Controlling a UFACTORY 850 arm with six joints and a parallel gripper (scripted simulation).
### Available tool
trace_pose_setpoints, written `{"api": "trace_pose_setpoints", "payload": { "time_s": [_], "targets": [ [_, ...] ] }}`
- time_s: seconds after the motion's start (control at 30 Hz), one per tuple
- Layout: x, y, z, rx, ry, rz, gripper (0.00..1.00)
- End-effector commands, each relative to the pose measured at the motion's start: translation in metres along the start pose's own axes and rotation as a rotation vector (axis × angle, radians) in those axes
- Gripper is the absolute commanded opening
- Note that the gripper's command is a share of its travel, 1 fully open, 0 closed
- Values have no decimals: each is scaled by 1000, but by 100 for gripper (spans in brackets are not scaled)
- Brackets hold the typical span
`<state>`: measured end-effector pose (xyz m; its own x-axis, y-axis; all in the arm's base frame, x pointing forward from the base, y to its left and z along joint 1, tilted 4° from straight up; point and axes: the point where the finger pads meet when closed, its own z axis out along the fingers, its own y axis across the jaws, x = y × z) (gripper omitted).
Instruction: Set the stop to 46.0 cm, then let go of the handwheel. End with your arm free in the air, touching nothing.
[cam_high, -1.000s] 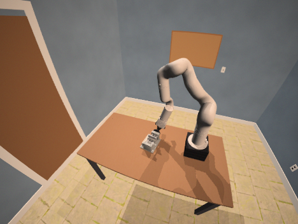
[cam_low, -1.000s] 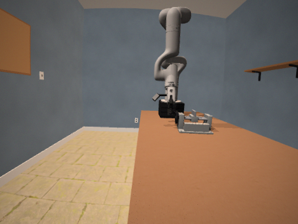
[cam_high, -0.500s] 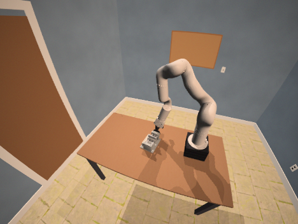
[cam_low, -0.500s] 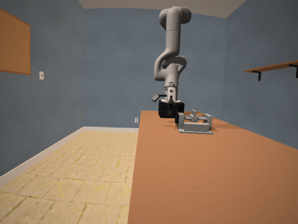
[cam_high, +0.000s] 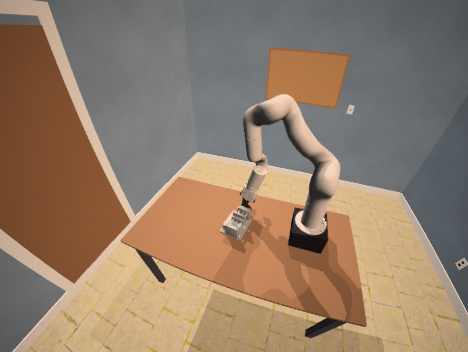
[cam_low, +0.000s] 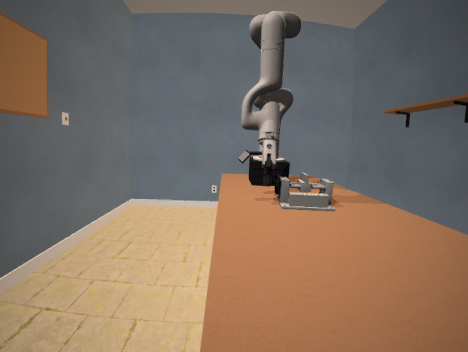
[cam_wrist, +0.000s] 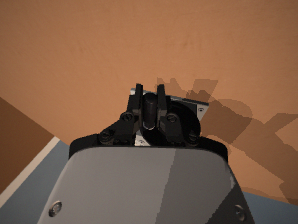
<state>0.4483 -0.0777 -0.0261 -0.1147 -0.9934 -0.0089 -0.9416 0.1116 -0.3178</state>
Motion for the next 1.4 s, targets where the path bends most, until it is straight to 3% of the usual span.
{"api": "trace_pose_setpoints", "payload": {
  "time_s": [0.0, 1.37],
  "targets": [
    [0, -1, 3, 0, 0, 0, 6],
    [0, 3, 22, 0, 0, 0, 6]
  ]
}}
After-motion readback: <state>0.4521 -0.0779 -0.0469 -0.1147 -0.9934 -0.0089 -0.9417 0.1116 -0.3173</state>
